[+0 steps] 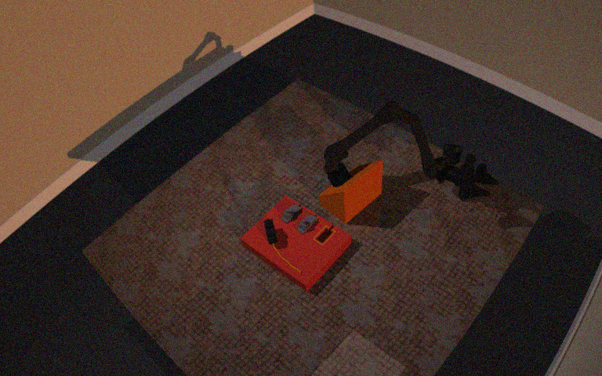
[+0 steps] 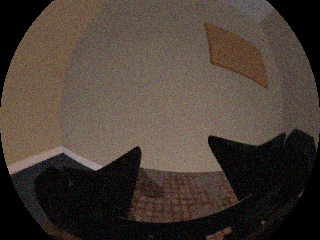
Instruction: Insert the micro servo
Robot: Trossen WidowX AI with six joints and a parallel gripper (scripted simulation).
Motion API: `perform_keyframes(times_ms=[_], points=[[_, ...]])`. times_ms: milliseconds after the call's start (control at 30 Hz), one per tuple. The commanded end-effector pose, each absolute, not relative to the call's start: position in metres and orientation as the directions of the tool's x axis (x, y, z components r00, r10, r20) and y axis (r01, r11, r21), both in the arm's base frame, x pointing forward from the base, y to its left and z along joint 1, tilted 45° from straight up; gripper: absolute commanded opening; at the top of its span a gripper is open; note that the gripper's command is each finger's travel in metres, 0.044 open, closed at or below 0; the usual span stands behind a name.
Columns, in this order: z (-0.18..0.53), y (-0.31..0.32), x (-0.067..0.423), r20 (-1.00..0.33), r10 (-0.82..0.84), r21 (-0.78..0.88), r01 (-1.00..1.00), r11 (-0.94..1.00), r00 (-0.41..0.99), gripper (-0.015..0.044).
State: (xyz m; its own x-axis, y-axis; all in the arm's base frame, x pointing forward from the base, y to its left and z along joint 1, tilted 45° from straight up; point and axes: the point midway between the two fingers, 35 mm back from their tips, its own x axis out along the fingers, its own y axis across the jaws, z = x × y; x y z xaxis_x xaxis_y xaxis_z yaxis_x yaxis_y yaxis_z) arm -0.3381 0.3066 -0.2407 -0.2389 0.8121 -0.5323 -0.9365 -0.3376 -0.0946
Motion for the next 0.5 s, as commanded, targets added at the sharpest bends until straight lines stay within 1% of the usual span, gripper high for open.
perform_keyframes(times_ms=[0,33,300,467], points=[[-0.241,0.308,-0.337,-0.533,0.812,-0.093,-0.938,-0.333,-0.236,0.0426],[-0.24,0.31,-0.335,-0.536,0.813,-0.091,-0.941,-0.326,-0.23,0.044],[-0.236,0.335,-0.31,-0.564,0.811,-0.045,-0.976,-0.215,-0.153,0.044],[-0.231,0.362,-0.283,-0.591,0.804,-0.007,-0.996,-0.084,-0.063,0.044]])
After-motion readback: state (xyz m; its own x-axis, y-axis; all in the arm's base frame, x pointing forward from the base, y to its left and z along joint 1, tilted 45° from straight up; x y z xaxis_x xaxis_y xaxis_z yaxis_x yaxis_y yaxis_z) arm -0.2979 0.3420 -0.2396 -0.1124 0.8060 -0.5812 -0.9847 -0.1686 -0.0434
